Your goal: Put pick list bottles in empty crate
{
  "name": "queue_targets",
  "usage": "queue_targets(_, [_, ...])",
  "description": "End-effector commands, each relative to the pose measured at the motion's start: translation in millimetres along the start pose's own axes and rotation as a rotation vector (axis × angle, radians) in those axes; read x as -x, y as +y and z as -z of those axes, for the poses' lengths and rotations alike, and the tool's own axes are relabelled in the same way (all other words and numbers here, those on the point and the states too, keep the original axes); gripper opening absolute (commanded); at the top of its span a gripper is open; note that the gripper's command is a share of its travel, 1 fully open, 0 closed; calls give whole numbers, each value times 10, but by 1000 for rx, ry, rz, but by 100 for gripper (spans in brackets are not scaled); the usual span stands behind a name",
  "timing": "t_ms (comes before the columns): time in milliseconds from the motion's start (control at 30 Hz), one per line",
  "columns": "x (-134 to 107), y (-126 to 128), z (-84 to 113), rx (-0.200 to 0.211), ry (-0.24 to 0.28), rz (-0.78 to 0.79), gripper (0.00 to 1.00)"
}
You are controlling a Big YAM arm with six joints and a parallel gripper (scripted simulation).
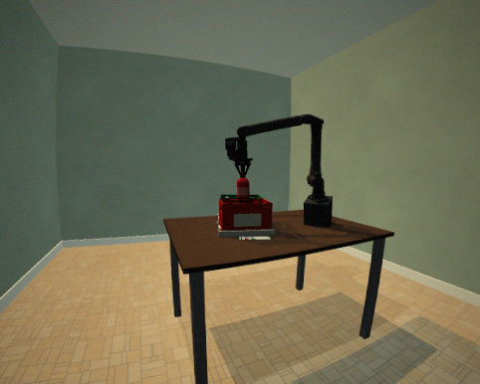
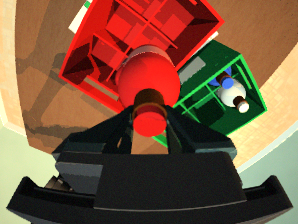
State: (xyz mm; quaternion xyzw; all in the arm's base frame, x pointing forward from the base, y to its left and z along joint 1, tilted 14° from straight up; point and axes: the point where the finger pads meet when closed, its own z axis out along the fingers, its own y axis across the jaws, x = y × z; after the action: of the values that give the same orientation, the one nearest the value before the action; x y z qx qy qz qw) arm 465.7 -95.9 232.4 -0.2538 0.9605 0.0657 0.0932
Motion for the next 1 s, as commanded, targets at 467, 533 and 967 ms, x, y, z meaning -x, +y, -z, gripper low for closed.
queue_targets(467, [274,-91,431,-66,-67,15,0])
queue_targets(533, [274,-91,431,-66,-67,15,0])
queue_targets(967, [256,-117,435,-68,-67,14,0])
